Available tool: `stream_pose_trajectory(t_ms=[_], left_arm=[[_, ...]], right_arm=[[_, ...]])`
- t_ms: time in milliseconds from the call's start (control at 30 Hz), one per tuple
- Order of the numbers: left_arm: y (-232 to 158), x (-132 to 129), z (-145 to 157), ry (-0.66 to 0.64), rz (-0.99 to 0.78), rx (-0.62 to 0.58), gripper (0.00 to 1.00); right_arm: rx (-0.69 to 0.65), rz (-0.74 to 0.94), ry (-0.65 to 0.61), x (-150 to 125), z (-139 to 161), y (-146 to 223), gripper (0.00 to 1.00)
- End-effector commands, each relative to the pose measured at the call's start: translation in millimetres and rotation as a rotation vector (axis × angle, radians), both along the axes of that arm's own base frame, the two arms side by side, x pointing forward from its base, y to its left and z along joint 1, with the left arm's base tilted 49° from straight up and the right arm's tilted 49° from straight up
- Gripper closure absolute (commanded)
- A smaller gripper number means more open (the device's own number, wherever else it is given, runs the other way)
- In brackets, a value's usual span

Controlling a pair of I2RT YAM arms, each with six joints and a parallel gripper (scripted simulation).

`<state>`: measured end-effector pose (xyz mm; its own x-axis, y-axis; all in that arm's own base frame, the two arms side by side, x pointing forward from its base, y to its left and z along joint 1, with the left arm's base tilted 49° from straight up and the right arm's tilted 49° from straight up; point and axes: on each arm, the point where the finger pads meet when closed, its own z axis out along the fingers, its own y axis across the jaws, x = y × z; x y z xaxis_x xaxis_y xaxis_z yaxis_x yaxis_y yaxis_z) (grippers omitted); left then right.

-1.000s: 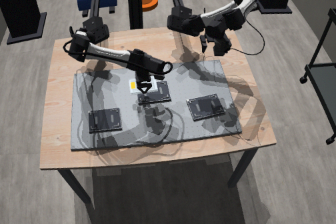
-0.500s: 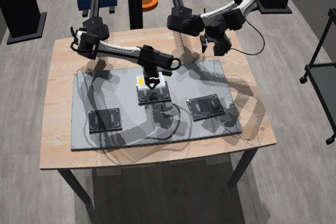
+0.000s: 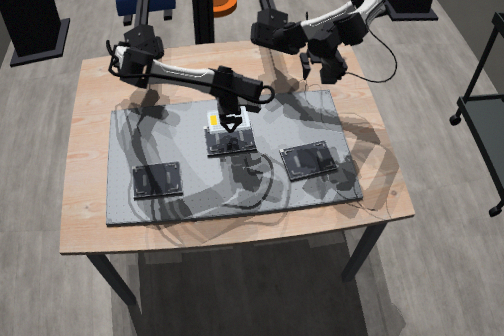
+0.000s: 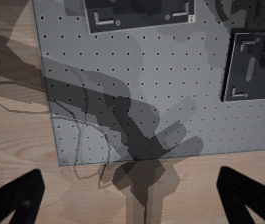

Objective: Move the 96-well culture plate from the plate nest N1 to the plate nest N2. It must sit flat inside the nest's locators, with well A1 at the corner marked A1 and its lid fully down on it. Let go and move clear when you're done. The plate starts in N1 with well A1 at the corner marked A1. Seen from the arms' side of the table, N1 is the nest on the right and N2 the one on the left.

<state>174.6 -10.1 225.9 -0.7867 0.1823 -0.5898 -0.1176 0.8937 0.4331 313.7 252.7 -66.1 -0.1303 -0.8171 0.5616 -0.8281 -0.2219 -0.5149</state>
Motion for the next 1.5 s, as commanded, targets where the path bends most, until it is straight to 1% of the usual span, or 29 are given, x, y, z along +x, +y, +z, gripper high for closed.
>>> stream_pose_trajectory(t_ms=[0,167,200,233,267,400,433,467,500,833,867,900,967,1200,1267,1300,1367,1467], left_arm=[[0,-2,-4,0.030,0.080,0.101,0.00],[0,-2,-4,0.030,0.080,0.101,0.00],[0,-2,-4,0.030,0.080,0.101,0.00],[0,-2,-4,0.030,0.080,0.101,0.00],[0,-2,-4,0.030,0.080,0.101,0.00],[0,-2,-4,0.030,0.080,0.101,0.00],[0,-2,-4,0.030,0.080,0.101,0.00],[0,-2,-4,0.030,0.080,0.101,0.00],[0,-2,-4,0.030,0.080,0.101,0.00],[0,-2,-4,0.030,0.080,0.101,0.00],[0,-2,-4,0.030,0.080,0.101,0.00],[0,-2,-4,0.030,0.080,0.101,0.00],[0,-2,-4,0.030,0.080,0.101,0.00],[0,-2,-4,0.030,0.080,0.101,0.00],[0,-2,-4,0.030,0.080,0.101,0.00],[0,-2,-4,0.030,0.080,0.101,0.00],[0,-2,-4,0.030,0.080,0.101,0.00],[0,-2,-4,0.030,0.080,0.101,0.00]], right_arm=[[0.019,0.002,-0.010,0,3,7,1.00],[0.019,0.002,-0.010,0,3,7,1.00],[0.007,0.004,0.003,-3,-4,8,1.00],[0.007,0.003,0.003,-3,-4,8,1.00],[0.019,0.002,-0.010,1,3,7,1.00],[0.019,0.002,-0.010,1,3,7,1.00],[0.009,0.004,0.002,-3,-4,9,1.00],[0.012,0.004,0.000,-2,-4,10,1.00],[0.019,0.002,-0.010,1,3,8,1.00],[0.019,0.002,-0.010,1,2,8,1.00],[0.026,-0.019,-0.011,8,-6,4,1.00],[0.019,-0.022,-0.006,11,-7,0,1.00],[-0.006,-0.021,0.006,8,-13,-10,1.00],[-0.008,-0.020,-0.001,15,-19,-16,1.00],[-0.008,-0.020,-0.001,15,-19,-16,1.00],[0.006,0.025,-0.010,9,-18,3,1.00],[-0.007,-0.020,-0.001,19,-22,-18,1.00],[-0.009,-0.020,0.001,21,-26,-21,1.00]])
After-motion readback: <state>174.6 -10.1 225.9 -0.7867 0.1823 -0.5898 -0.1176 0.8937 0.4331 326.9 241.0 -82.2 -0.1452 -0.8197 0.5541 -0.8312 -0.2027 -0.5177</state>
